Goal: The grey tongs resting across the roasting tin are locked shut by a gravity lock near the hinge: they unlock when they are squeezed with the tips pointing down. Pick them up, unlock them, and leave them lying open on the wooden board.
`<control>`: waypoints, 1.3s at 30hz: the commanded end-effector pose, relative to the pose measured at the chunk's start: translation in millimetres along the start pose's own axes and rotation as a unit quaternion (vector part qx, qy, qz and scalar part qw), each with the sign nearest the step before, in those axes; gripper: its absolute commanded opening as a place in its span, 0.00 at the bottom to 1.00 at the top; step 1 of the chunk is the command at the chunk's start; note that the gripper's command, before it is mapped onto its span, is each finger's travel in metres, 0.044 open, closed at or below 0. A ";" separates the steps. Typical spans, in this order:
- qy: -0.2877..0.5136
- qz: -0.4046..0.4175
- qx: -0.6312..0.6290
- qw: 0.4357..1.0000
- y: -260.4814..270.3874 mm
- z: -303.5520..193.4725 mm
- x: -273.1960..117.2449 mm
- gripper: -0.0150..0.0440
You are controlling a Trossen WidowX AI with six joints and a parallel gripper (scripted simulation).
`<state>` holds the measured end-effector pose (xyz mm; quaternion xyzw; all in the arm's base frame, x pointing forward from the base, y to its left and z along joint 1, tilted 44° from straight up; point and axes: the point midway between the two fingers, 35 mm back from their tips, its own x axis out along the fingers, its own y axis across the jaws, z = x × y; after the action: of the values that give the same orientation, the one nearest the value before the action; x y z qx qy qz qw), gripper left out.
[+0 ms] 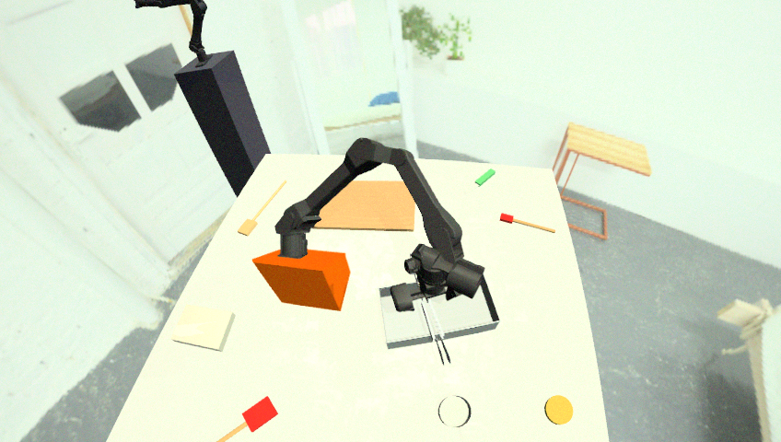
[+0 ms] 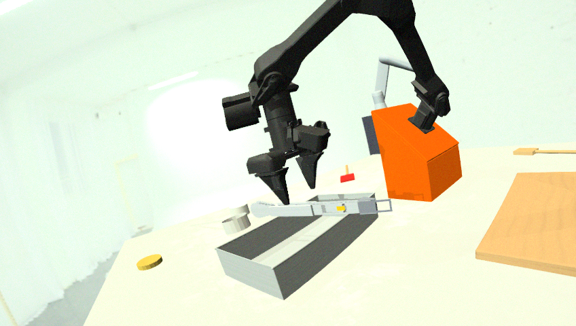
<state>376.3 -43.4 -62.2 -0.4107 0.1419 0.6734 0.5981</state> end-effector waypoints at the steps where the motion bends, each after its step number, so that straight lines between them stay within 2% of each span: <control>1: -0.001 -0.001 -0.002 1.000 -0.7 0.1 3.8 1.00; 39: -0.003 -0.002 -0.002 1.000 -1.0 1.0 66.2 1.00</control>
<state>382.7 -2.3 -104.3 -0.4159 0.1372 0.6715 0.5977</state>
